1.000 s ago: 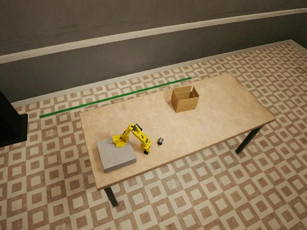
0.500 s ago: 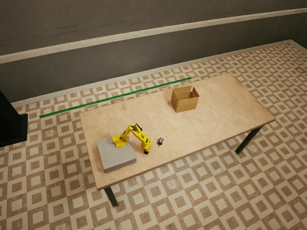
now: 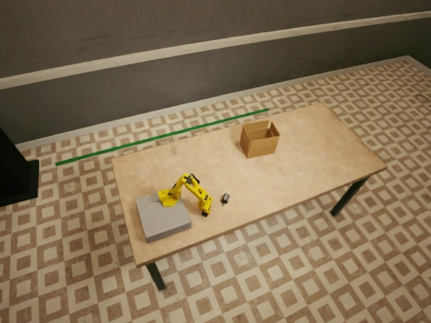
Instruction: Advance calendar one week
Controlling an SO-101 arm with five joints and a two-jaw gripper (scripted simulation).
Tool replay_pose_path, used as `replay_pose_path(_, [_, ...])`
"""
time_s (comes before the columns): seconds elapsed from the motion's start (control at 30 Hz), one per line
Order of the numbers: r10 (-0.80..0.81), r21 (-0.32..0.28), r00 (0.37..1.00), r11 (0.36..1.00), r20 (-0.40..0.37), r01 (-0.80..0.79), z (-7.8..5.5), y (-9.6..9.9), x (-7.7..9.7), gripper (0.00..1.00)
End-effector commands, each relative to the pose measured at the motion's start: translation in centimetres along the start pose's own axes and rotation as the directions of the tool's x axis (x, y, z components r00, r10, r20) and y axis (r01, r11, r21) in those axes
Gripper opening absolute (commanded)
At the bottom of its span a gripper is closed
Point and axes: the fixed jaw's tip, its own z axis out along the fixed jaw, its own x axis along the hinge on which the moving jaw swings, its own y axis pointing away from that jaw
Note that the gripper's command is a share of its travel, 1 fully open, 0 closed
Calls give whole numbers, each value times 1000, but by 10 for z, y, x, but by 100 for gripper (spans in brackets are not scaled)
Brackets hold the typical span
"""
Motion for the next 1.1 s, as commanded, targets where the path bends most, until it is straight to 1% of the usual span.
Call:
replay_pose_path(0.0, [4, -22, 1000, 1000, -2, -4, 2, 3, 0, 6])
replay_pose_path(0.23, [4, -22, 1000, 1000, -2, -4, 2, 3, 0, 1])
replay_pose_path(0.63, [4, -22, 1000, 1000, -2, -4, 0, 3, 0, 0])
replay_pose_path(0.77, [4, -22, 1000, 1000, -2, -4, -6, 2, 0, 0])
replay_pose_path(0.97, [4, -22, 1000, 1000, -2, -4, -23, 1, 0, 0])
replay_pose_path(1.03, [4, -22, 1000, 1000, -2, -4, -23, 1, 0, 0])
replay_pose_path(1.07, [4, -22, 1000, 1000, -2, -4, -26, 1, 0, 0])
